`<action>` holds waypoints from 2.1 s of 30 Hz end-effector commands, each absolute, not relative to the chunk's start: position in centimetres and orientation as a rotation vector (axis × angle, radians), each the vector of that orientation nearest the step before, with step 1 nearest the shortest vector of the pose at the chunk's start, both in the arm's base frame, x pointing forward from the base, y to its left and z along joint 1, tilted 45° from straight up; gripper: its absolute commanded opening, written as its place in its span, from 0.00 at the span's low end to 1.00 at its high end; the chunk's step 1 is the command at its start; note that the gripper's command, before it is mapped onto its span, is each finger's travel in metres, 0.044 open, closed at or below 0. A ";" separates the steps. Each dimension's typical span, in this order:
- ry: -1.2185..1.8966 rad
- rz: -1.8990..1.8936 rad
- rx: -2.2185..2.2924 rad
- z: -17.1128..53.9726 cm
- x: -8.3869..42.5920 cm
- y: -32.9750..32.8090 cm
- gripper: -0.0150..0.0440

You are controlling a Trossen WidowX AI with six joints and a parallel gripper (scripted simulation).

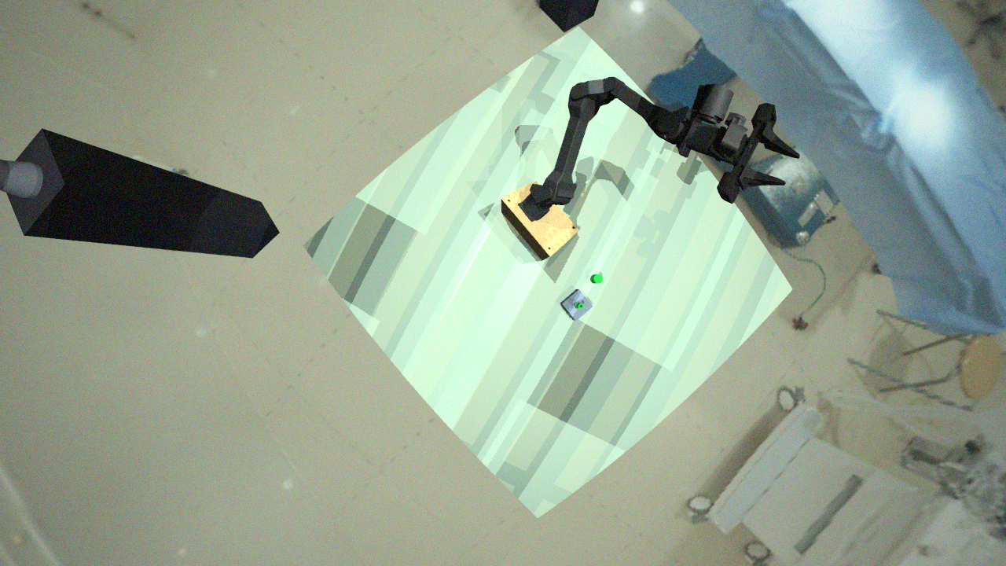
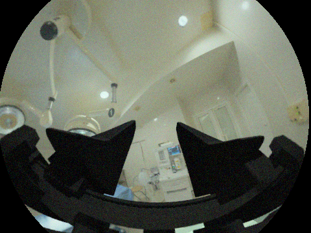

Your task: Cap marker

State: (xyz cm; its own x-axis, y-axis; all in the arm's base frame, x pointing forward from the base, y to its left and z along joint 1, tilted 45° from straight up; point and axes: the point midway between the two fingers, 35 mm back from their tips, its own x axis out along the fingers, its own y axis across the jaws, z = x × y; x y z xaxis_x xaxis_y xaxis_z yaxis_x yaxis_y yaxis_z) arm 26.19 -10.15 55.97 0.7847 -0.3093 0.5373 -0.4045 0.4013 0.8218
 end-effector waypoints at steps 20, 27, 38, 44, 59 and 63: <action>0.635 -0.047 0.700 22.3 40.4 -5.0 0.68; 1.043 0.146 0.609 12.6 37.4 -1.1 0.68; 1.532 0.585 0.650 4.4 29.0 5.6 0.68; 1.532 0.585 0.650 4.4 29.0 5.6 0.68; 1.532 0.586 0.651 0.7 28.9 8.3 0.68; 1.532 0.586 0.651 0.4 28.9 8.6 0.68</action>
State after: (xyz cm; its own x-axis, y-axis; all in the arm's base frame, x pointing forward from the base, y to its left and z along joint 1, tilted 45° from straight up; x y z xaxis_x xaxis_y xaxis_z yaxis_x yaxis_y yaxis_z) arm 29.12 8.05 0.85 -0.0233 0.7046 -0.7092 0.0501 0.7093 0.7031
